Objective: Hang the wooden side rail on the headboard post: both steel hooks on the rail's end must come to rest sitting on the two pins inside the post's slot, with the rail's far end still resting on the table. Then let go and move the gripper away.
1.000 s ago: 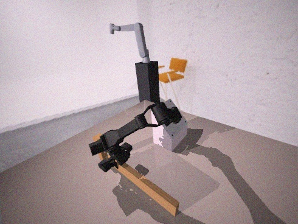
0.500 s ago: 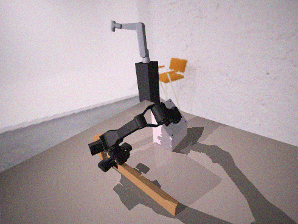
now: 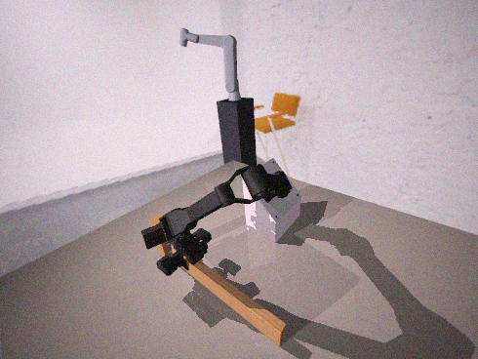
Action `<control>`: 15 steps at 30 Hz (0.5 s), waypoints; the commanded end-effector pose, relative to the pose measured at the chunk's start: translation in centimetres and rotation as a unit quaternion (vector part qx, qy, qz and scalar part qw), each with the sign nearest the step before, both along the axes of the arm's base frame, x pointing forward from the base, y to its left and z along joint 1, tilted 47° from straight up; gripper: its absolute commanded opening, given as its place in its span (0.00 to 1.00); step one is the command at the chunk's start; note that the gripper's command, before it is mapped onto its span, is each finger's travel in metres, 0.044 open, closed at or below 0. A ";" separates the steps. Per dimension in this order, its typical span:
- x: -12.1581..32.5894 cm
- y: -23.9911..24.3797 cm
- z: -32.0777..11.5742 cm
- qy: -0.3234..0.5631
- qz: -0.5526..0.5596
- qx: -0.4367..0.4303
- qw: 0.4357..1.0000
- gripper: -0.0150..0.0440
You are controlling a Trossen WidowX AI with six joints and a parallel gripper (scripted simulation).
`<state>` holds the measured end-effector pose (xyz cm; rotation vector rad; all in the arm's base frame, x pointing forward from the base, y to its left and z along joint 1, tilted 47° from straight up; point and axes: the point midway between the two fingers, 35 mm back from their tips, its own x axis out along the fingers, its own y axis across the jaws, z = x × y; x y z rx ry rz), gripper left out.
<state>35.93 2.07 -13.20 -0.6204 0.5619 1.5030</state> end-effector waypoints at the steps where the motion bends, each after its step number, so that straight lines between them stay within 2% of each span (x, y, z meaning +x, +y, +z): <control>1: 0.3 -0.6 0.0 -0.005 -0.006 -0.002 1.000 0.25; 15: 0.1 -0.6 -0.2 -0.005 -0.006 -0.002 1.000 0.25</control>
